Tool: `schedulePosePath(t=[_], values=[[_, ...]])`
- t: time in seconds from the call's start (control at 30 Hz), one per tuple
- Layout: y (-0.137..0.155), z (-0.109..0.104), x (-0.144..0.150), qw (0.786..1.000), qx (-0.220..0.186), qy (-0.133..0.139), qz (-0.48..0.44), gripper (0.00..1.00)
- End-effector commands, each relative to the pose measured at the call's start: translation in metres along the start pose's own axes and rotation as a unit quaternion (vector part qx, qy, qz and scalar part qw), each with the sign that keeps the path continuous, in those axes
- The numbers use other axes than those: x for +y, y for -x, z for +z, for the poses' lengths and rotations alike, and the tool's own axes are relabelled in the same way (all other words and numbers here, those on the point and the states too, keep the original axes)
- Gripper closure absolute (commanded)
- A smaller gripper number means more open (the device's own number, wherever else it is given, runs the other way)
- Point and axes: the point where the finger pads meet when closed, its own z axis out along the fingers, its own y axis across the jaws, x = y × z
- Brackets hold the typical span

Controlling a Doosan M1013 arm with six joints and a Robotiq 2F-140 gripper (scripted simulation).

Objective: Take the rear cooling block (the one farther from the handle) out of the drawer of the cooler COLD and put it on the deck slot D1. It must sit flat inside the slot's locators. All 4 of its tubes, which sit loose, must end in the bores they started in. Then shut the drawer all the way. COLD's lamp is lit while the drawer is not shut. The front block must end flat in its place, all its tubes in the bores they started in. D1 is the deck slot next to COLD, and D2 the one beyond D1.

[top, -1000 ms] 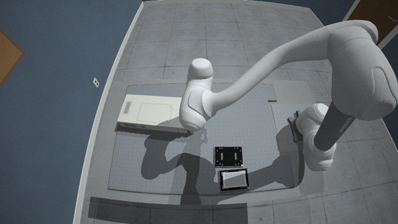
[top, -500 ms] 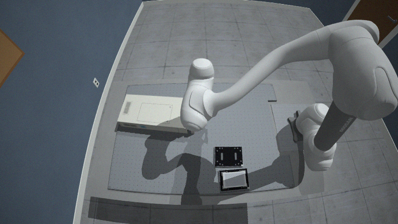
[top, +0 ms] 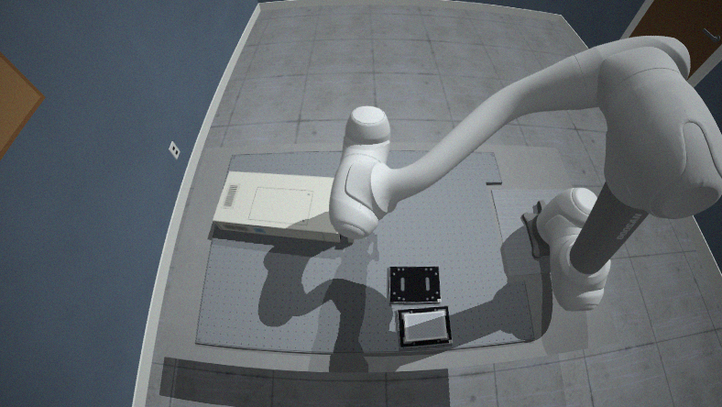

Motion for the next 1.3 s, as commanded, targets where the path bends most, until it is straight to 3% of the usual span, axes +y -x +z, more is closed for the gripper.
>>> schedulePosePath(t=[0.0, 0.83, 1.27], values=[[0.0, -0.001, 0.0, 1.0, 0.0, -0.001, 0.0, 0.66], [0.0, -0.001, 0.004, 1.0, 0.0, -0.001, 0.0, 0.66], [0.0, -0.001, 0.021, 1.0, 0.0, -0.001, 0.0, 0.66]])
